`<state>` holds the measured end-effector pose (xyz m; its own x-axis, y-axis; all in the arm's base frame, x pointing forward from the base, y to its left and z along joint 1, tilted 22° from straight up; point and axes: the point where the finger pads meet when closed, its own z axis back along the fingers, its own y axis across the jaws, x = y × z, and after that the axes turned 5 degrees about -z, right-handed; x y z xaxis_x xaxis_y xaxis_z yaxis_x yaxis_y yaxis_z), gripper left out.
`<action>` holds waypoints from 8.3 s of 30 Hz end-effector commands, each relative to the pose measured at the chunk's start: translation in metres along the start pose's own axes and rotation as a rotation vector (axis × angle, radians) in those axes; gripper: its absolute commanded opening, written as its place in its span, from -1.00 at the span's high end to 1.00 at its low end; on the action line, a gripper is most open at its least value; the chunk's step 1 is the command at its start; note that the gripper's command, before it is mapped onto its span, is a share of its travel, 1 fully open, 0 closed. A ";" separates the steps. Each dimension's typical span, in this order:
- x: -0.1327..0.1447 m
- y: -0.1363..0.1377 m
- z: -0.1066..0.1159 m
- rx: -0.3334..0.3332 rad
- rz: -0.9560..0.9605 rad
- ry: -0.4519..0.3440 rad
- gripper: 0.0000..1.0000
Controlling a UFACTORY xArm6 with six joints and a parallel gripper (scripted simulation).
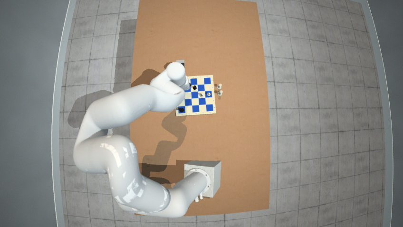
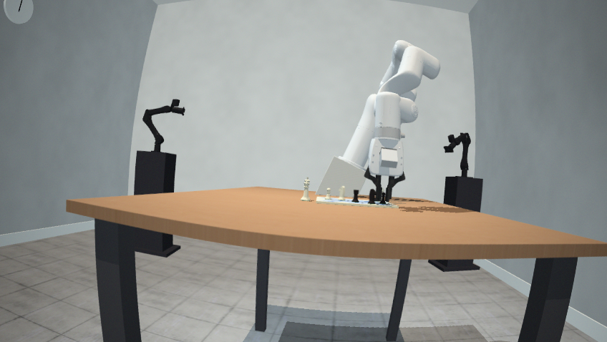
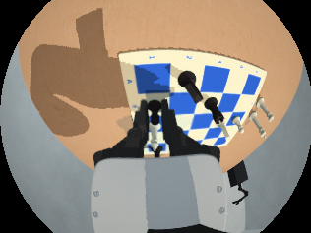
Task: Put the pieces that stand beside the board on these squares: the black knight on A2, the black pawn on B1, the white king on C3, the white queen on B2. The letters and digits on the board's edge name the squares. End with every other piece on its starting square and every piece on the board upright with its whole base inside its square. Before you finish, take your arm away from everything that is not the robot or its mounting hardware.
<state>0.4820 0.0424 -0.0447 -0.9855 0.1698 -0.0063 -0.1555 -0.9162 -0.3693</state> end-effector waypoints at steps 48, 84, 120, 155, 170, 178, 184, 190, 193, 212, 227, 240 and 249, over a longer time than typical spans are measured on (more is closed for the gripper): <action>-0.001 0.000 0.091 0.000 0.001 0.004 0.31; -0.003 0.015 0.093 0.002 0.180 0.004 -1.00; 0.008 0.176 0.107 0.051 1.483 -0.055 -1.00; 0.021 0.217 0.110 0.004 2.541 0.001 0.16; 0.021 0.217 0.110 0.004 2.541 0.001 0.16; 0.021 0.217 0.110 0.004 2.541 0.001 0.16; 0.021 0.217 0.109 0.005 2.541 0.001 0.16; 0.021 0.217 0.107 0.005 2.541 0.002 0.16; 0.021 0.217 0.105 0.005 2.541 0.002 0.16; 0.021 0.218 0.081 0.005 2.541 0.002 0.16; 0.021 0.218 0.063 0.005 2.541 0.002 0.16; 0.021 0.218 0.057 0.005 2.541 0.002 0.16; 0.021 0.218 0.057 0.005 2.541 0.002 0.16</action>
<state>0.4224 -0.1733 -0.0733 0.7251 -0.6576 -0.2045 0.6852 0.6593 0.3096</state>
